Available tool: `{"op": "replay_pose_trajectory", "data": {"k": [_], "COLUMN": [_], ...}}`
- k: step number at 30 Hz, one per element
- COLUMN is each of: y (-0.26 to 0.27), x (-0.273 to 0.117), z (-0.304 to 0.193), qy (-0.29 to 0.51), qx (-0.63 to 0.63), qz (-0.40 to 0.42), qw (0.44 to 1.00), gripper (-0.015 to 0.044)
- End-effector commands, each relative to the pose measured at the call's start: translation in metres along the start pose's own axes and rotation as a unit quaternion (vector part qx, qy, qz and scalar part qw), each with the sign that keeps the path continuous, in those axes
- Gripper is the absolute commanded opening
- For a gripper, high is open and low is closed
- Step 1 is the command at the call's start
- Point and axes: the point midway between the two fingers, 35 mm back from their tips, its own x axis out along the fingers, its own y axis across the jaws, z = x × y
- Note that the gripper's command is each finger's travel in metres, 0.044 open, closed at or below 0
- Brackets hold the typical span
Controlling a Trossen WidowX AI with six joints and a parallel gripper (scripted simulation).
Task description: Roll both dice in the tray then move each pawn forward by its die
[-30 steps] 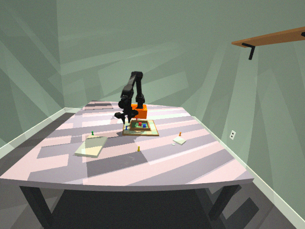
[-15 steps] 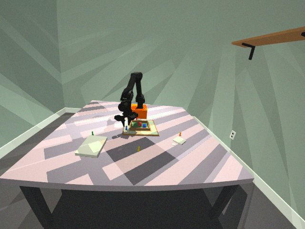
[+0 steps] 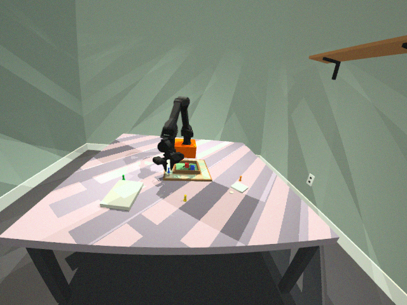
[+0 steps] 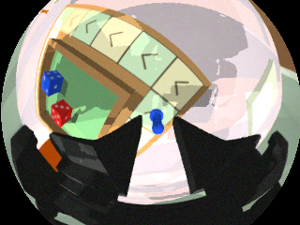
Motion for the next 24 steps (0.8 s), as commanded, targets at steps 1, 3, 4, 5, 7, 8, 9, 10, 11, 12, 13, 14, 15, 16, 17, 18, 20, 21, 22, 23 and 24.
{"op": "replay_pose_trajectory", "data": {"k": [1,3,4,5,7,8,9,10,11,12,13,14,15,16,17,18,20,21,22,23,24], "y": [0.001,0.001,0.001,0.001,0.001,0.001,0.001,0.001,0.001,0.001,0.001,0.001,0.000,-0.001,-0.002,-0.003,-0.004,-0.004,-0.005,-0.005,-0.004], "x": [0.003,0.003,0.003,0.003,0.003,0.003,0.003,0.003,0.003,0.003,0.003,0.002,-0.002,-0.008,-0.016,-0.024,-0.039,-0.047,-0.055,-0.063,-0.071], "z": [0.000,0.000,0.000,0.000,0.000,0.000,0.000,0.000,0.000,0.000,0.000,0.000,0.001,0.001,0.002,0.003,0.004,0.005,0.005,0.005,0.005], "qy": [0.000,0.000,0.000,0.000,0.000,0.000,0.000,0.000,0.000,0.000,0.000,0.000,0.000,-0.001,-0.001,-0.001,-0.001,-0.001,-0.001,-0.001,-0.001], "qx": [-0.002,-0.002,-0.002,-0.002,-0.002,-0.002,-0.002,-0.002,-0.002,-0.002,-0.002,-0.002,-0.002,-0.002,-0.002,-0.002,-0.002,-0.002,-0.002,-0.002,-0.002], "qz": [0.003,0.003,0.003,0.003,0.003,0.003,0.003,0.003,0.003,0.003,0.003,0.003,0.003,0.003,0.003,0.003,0.003,0.003,0.003,0.003,0.003], "qw": [1.000,1.000,1.000,1.000,1.000,1.000,1.000,1.000,1.000,1.000,1.000,1.000,1.000,1.000,1.000,1.000,1.000,1.000,1.000,1.000,1.000], "gripper": [0.0095,0.0062,0.0055,0.0049,0.0035,0.0029,0.0022,0.0015,0.0009,0.0002,0.0000,0.0000,0.0000,0.0000,0.0000,0.0000,0.0000,0.0000,0.0000,0.0000,0.0000]}}
